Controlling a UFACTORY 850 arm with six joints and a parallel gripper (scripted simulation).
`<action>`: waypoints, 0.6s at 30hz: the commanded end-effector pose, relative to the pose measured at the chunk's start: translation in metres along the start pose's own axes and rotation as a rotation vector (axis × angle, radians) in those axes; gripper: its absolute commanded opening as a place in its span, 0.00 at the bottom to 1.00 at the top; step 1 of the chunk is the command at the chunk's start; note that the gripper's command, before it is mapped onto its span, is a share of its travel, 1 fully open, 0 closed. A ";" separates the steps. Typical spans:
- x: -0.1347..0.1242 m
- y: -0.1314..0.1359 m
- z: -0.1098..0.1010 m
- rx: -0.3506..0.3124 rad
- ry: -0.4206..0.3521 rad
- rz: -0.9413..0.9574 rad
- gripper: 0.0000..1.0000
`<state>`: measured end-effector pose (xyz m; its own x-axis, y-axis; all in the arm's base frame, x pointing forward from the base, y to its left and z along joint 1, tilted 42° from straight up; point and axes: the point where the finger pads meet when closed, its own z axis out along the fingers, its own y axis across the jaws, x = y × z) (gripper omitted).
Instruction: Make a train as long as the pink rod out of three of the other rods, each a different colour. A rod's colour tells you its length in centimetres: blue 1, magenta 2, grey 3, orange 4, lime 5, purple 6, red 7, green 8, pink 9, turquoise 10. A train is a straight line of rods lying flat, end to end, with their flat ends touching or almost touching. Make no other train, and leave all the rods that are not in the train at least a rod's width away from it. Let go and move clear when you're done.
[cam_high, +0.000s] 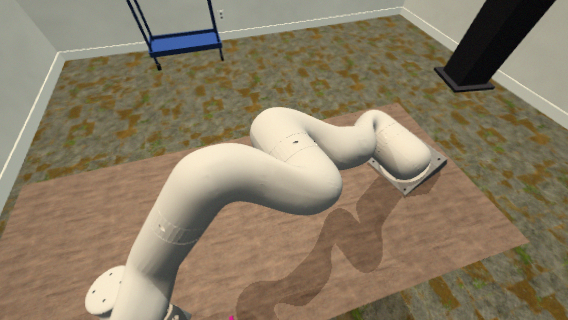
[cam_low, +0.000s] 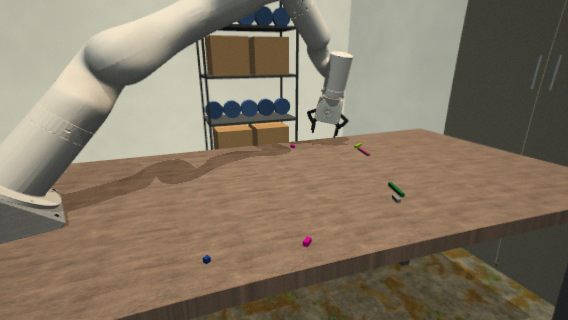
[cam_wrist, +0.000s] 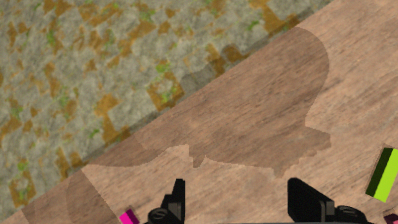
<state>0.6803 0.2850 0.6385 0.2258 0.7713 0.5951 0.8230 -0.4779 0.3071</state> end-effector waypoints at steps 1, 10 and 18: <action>-0.025 0.034 -0.011 -0.040 -0.016 0.038 1.00; -0.087 0.100 -0.038 -0.123 -0.057 0.123 1.00; -0.141 0.148 -0.065 -0.190 -0.092 0.192 1.00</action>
<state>0.7336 0.0948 0.6466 0.4091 0.6978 0.5879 0.6658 -0.6689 0.3307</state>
